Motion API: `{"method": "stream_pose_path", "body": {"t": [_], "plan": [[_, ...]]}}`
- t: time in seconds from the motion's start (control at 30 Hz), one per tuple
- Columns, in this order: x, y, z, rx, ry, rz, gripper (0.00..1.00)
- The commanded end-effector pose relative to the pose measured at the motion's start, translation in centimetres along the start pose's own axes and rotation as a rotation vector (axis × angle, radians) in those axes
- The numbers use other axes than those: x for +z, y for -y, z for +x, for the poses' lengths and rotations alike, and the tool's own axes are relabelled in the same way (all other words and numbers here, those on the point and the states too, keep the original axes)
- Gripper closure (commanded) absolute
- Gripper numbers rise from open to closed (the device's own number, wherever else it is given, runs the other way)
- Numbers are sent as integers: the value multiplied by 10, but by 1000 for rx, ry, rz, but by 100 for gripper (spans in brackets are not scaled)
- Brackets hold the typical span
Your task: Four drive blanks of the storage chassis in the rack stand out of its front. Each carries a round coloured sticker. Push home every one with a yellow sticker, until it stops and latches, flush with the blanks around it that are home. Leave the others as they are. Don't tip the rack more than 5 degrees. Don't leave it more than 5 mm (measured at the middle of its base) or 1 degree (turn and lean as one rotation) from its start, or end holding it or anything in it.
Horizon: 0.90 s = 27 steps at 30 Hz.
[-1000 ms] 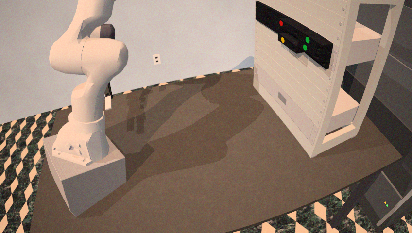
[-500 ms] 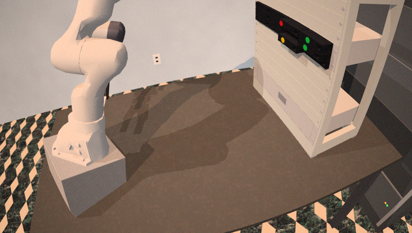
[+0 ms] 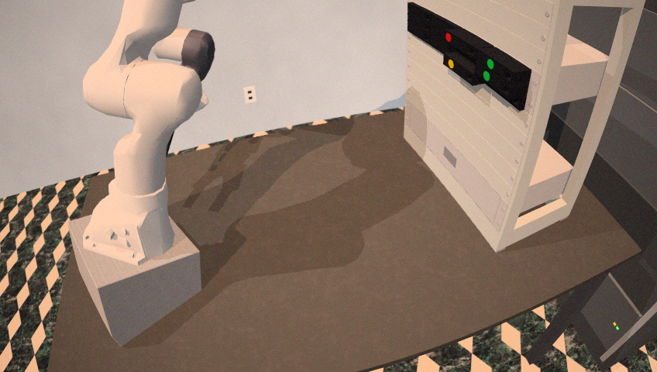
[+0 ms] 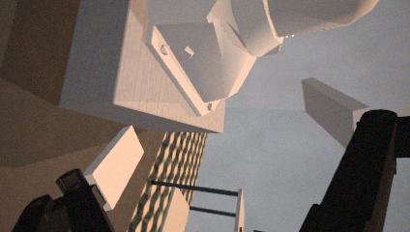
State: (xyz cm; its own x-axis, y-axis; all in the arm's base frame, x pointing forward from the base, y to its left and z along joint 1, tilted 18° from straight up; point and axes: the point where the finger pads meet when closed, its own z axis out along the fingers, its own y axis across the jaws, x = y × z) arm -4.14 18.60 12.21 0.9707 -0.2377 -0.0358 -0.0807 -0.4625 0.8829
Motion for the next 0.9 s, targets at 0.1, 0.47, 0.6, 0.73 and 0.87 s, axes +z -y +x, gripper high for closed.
{"method": "stream_pose_path", "body": {"t": [0.1, 0.47, 0.6, 0.73, 0.87], "plan": [[-9, 4, -16, -144, 145, 49, 0], [-23, 7, -29, -216, 283, 114, 0], [-33, 9, -35, -259, 365, 163, 0], [-42, 11, -39, -286, 418, 199, 0], [-51, 12, -42, -313, 471, 239, 0]]}}
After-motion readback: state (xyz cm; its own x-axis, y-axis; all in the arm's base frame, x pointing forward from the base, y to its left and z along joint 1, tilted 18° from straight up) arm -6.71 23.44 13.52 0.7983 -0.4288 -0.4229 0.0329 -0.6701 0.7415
